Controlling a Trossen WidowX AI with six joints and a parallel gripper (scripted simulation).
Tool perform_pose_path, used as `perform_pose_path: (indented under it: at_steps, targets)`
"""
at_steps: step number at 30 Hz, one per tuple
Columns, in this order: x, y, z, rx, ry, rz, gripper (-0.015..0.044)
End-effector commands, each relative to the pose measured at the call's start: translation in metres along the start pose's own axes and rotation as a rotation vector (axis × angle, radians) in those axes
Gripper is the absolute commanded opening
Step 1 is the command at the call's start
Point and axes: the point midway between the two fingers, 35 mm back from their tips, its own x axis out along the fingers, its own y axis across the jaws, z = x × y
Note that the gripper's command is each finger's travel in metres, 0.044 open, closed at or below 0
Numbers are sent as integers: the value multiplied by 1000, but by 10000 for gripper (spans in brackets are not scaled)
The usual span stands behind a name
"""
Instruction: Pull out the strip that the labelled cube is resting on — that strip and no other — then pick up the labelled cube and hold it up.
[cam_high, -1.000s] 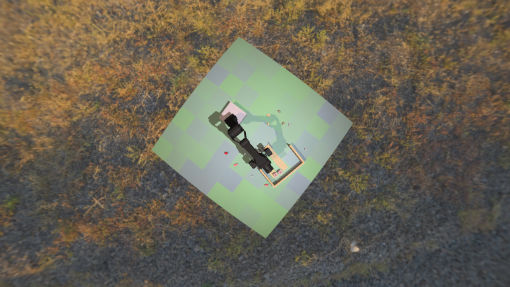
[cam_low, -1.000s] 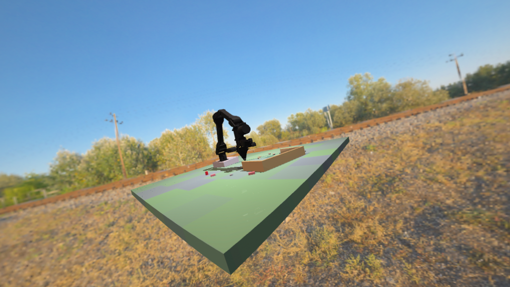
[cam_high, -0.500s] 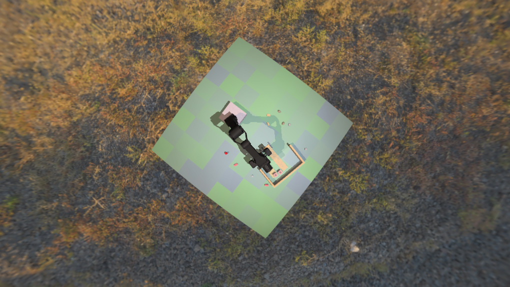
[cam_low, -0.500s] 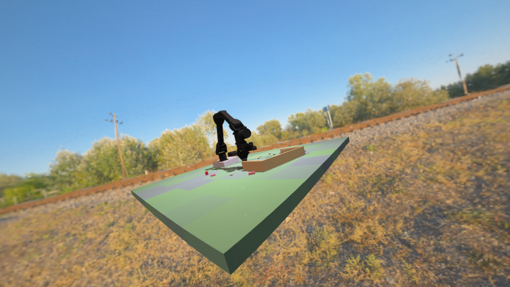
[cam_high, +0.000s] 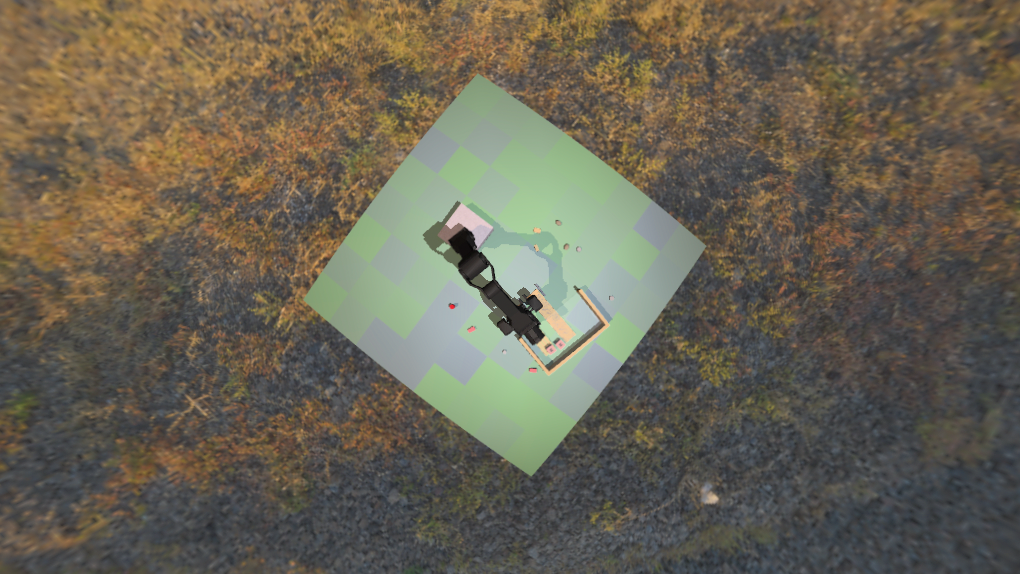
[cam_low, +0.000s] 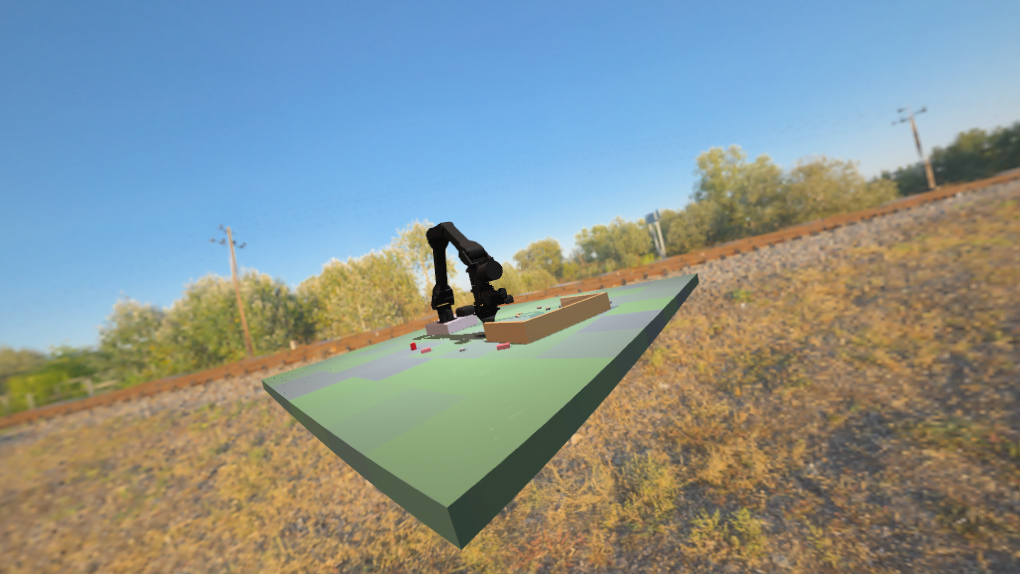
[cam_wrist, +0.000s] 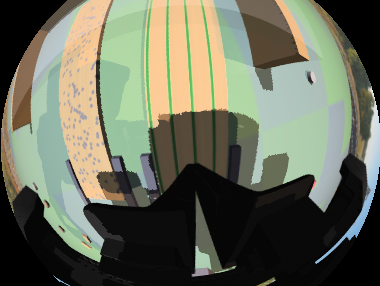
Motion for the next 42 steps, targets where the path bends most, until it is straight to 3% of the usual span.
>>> perform_pose_path:
  at_steps: [1, 42]
  targets:
    - [1, 0, 0, -3, 0, 3, 0]
    - [4, 0, 0, -3, 0, 3, 0]
